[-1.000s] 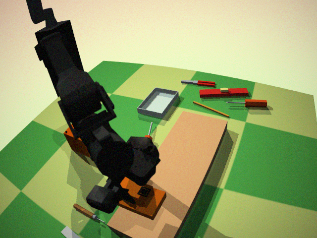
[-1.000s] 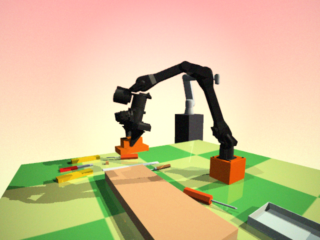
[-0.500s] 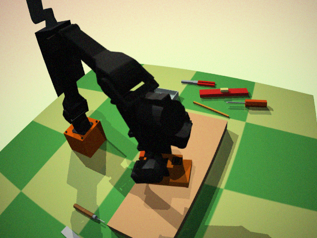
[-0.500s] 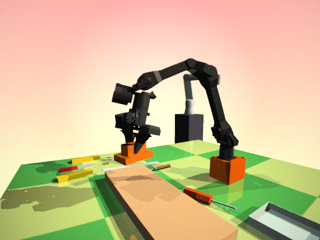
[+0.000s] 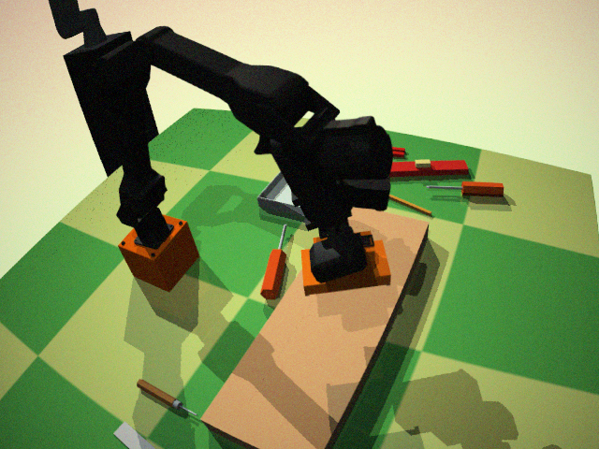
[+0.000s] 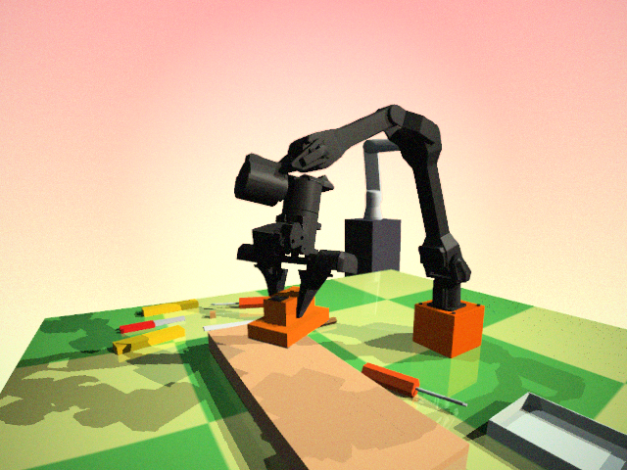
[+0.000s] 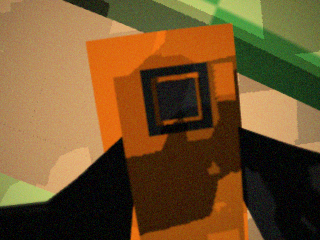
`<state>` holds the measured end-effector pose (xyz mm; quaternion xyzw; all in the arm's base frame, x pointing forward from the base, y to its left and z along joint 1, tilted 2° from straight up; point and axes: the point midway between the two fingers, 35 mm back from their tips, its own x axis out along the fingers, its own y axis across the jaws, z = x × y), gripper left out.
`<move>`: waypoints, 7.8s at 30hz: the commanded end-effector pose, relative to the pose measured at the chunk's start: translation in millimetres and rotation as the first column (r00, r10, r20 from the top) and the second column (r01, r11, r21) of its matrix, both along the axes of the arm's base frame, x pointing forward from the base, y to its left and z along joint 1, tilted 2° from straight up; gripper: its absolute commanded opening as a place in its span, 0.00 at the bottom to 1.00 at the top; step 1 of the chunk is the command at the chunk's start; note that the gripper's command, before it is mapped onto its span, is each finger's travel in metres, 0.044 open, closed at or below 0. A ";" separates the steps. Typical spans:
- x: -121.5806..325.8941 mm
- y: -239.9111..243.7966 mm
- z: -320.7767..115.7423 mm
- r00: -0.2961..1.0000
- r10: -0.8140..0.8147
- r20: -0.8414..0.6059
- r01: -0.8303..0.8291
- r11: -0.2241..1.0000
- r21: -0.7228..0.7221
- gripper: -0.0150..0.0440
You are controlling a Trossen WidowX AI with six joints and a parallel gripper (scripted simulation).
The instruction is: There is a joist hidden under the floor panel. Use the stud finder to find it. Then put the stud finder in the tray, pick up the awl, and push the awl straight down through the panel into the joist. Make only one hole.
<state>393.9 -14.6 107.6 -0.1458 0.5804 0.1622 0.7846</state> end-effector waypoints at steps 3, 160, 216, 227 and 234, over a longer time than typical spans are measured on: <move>-5.4 45.9 -2.9 0.994 0.107 0.001 -0.107 0.994 0.005 0.25; -128.8 219.4 -66.4 0.717 0.694 -0.065 -0.696 0.718 -0.011 1.00; -267.7 -249.5 -96.5 0.813 -0.499 -0.301 0.471 0.867 -0.166 1.00; -267.3 -251.9 -108.7 0.813 -0.499 -0.301 0.471 0.867 -0.166 1.00; -267.2 -252.7 -120.1 0.813 -0.499 -0.301 0.471 0.867 -0.166 1.00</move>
